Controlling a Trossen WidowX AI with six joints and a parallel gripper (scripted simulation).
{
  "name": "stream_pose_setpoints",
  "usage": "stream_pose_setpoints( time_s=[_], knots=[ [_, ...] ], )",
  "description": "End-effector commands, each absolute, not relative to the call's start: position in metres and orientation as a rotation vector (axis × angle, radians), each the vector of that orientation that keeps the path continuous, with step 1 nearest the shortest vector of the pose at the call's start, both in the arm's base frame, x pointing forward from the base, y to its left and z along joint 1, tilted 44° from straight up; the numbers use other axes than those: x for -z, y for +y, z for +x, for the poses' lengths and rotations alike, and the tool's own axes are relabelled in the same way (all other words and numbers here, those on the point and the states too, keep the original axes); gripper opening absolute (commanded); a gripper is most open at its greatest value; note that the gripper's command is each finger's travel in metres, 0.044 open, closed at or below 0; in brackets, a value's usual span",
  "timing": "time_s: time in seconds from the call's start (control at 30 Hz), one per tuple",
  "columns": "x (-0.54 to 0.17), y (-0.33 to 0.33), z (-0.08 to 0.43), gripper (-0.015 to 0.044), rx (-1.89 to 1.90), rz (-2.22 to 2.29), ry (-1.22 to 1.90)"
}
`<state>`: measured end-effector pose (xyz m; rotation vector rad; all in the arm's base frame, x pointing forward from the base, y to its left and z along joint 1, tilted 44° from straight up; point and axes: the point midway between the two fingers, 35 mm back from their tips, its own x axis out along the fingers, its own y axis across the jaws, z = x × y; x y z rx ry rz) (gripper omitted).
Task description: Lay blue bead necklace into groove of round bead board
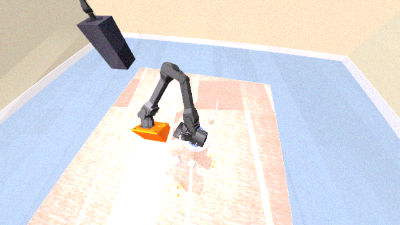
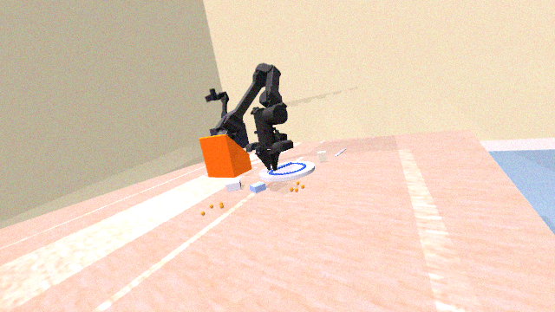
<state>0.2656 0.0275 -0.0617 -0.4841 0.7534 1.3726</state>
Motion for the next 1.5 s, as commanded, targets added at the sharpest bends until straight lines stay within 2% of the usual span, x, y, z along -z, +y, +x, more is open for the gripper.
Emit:
stream_pose_setpoints(
  time_s=[0.0, 0.17, 0.33, 1.47],
  knots=[
    [0.0659, 0.0321, 0.2624, 0.012, -1.374, -0.47, 0.757],
    [0.0659, 0.0321, 0.2624, 0.012, -1.374, -0.47, 0.757],
    [0.0649, 0.0304, 0.2643, 0.0, -1.374, -0.481, 0.755],
    [0.0609, 0.0263, 0.2603, 0.0, -1.374, -0.47, 0.758]
  ],
)
